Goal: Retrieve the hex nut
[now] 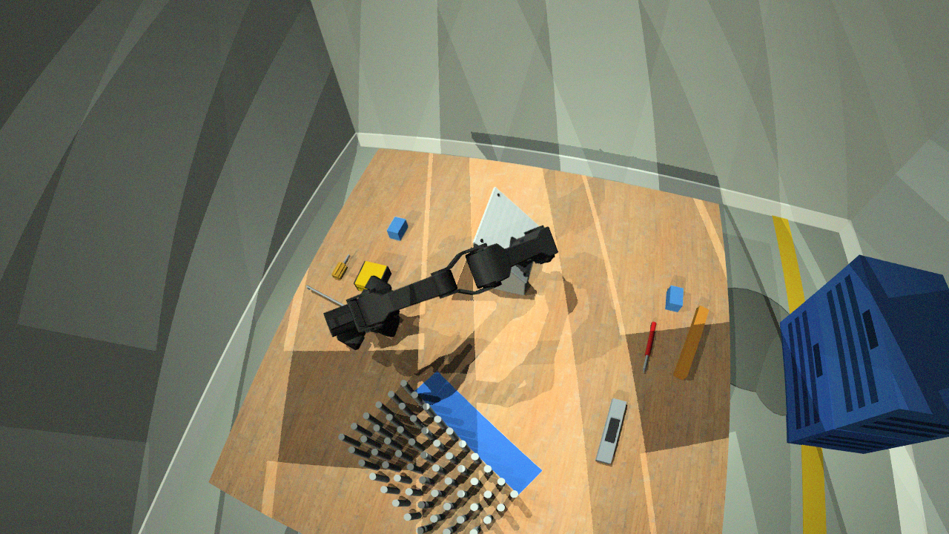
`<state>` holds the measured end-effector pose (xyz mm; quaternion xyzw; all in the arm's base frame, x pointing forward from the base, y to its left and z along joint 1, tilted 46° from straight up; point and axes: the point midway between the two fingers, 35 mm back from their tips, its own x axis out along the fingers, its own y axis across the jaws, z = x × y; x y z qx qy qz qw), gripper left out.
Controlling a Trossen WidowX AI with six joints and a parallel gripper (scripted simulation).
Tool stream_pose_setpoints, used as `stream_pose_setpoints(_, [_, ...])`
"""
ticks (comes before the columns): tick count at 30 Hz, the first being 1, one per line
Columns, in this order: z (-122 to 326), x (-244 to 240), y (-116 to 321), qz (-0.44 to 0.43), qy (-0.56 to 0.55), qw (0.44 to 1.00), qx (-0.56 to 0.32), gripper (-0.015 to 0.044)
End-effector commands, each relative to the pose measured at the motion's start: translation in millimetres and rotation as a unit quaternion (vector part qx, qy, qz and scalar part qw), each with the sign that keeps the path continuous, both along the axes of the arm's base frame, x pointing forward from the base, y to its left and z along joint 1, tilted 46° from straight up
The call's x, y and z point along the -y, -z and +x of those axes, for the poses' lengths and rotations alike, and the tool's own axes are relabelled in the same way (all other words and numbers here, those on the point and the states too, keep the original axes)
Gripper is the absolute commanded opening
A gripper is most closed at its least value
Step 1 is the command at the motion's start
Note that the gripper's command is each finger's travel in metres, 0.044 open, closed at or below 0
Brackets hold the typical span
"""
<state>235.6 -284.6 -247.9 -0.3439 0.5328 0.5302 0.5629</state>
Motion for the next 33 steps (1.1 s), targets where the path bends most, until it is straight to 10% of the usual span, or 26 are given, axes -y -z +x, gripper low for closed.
stream_pose_setpoints(1, [-4,26,-19,-0.008,0.000,1.000,0.001,0.0000])
stream_pose_setpoints(33, [24,58,-163,-0.033,-0.072,0.995,0.062,0.0000])
